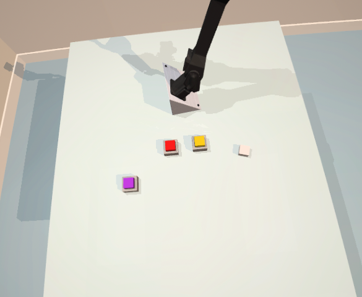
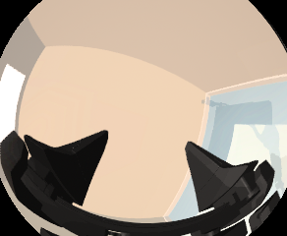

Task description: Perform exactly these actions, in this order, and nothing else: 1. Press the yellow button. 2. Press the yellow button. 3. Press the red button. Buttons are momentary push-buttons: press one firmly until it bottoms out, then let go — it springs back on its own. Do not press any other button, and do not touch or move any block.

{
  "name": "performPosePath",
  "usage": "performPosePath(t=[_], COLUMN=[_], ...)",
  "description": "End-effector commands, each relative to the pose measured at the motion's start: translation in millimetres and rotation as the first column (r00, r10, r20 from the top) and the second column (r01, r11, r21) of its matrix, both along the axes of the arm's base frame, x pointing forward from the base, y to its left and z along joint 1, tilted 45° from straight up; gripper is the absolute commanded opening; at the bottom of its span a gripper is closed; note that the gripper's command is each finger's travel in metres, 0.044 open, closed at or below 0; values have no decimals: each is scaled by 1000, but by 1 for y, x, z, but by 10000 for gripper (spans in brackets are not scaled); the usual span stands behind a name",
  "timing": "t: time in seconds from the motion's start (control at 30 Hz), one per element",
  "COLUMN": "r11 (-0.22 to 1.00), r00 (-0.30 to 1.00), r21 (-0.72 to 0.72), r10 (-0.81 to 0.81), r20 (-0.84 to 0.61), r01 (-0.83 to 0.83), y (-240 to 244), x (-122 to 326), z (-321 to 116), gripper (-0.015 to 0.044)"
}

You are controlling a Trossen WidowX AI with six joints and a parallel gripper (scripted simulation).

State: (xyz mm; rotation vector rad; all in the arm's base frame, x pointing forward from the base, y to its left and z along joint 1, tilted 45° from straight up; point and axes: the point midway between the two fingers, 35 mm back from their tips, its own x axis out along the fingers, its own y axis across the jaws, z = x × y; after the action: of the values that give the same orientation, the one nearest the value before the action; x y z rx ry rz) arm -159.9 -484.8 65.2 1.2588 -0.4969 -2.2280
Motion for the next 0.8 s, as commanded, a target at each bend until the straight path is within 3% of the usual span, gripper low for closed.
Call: performPosePath(t=[0.0, 0.17, 0.4, 0.57, 0.77], r11=[941, 691, 99, -376, -829], r00=[956, 757, 253, -175, -611], r21=[177, 358, 475, 436, 255], r10=[292, 648, 928, 884, 543], r20=[6, 79, 274, 434, 575], r01=[-288, -628, -875, -818, -497], y=[11, 44, 130, 214, 330], x=[74, 169, 280, 335, 368], z=[-17, -32, -43, -41, -25], gripper=[400, 400, 400, 400, 400])
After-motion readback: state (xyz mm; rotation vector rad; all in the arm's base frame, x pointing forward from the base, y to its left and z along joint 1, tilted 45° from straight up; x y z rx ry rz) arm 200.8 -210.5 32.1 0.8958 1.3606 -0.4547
